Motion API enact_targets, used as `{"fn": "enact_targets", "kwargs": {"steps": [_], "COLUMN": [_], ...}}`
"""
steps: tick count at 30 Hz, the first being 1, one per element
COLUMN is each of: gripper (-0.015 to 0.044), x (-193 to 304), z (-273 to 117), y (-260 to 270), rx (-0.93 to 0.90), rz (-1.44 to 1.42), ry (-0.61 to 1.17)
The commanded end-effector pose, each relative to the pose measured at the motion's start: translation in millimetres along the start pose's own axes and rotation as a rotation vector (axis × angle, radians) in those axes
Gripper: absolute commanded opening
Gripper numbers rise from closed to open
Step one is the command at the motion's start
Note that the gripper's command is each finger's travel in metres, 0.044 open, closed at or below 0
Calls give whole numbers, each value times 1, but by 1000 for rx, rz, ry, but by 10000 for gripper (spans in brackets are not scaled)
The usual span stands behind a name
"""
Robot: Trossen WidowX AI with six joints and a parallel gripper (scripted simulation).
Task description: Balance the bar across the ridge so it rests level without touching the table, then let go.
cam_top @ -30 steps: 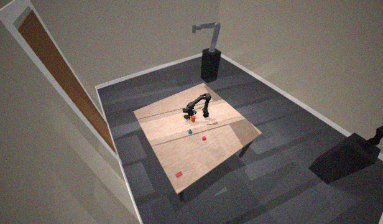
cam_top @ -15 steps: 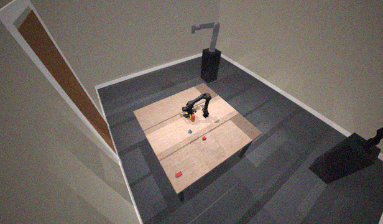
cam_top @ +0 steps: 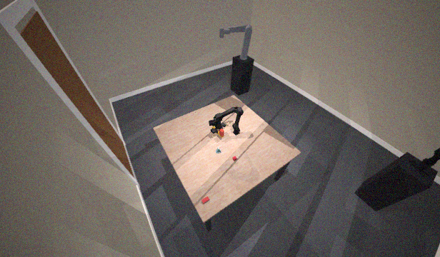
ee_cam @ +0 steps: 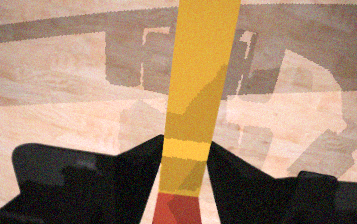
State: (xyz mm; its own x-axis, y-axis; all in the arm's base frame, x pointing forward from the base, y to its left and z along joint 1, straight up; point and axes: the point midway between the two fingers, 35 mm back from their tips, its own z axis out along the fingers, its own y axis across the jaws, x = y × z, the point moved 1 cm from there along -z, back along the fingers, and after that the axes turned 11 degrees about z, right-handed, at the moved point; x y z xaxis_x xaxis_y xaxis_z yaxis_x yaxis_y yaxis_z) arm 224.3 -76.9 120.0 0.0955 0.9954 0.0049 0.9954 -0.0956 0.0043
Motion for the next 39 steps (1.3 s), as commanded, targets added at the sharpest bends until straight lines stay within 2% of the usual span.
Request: {"fn": "enact_targets", "kwargs": {"steps": [1,20,39], "gripper": [0,0,0], "x": [-1,2,41], "z": [-15,-55,-63], "y": [1,-4,43], "rx": [-19,-18,-21], "rz": [-4,-19,-386], "ry": [-9,-10,-11]}}
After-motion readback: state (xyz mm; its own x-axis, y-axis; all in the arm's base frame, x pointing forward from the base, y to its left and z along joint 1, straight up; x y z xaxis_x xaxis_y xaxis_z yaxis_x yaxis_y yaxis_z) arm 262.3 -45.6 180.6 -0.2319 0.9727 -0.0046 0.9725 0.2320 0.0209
